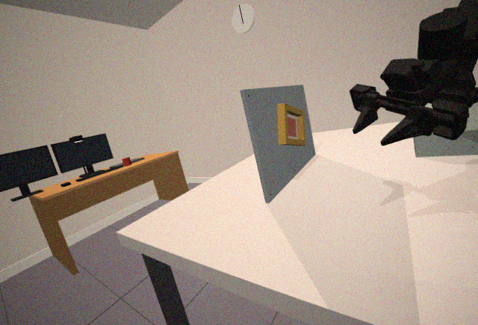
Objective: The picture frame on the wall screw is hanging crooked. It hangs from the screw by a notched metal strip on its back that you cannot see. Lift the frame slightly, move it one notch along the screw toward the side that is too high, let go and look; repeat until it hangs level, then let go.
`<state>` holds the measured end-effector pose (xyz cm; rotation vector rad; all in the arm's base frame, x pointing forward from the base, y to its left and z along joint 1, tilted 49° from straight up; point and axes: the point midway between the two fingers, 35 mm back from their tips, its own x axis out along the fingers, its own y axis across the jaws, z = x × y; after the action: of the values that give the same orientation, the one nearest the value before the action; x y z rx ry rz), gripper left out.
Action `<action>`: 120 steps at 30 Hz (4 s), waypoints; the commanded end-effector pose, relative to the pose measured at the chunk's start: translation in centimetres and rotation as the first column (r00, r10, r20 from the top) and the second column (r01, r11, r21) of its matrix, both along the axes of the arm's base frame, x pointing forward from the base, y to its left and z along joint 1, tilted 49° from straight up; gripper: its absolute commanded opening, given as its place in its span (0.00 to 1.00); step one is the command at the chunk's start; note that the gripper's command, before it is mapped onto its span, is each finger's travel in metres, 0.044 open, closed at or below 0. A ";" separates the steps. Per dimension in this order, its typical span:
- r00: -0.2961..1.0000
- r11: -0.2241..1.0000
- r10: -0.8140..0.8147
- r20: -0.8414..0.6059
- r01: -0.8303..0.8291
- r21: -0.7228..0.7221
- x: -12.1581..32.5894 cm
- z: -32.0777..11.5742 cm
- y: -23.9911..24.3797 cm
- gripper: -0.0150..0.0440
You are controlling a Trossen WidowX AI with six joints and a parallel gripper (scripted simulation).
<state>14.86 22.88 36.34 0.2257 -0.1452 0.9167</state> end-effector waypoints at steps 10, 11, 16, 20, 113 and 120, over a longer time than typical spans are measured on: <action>0.704 0.680 0.185 -0.686 0.412 0.606 4.9 -5.7 -10.8 0.69; 0.686 0.646 0.209 -0.697 0.438 0.625 5.1 -6.0 -11.3 0.69; 0.607 0.455 0.342 -0.718 0.561 0.691 5.5 -7.5 -13.7 0.69; 0.564 0.279 0.455 -0.690 0.645 0.711 5.8 -8.8 -15.6 0.69; 0.600 -0.411 0.747 -0.286 0.755 0.511 5.7 -13.6 -22.2 0.69; 0.600 -0.411 0.747 -0.286 0.755 0.511 5.7 -13.6 -22.2 0.69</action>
<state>20.55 0.66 22.83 2.7020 0.0094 0.0638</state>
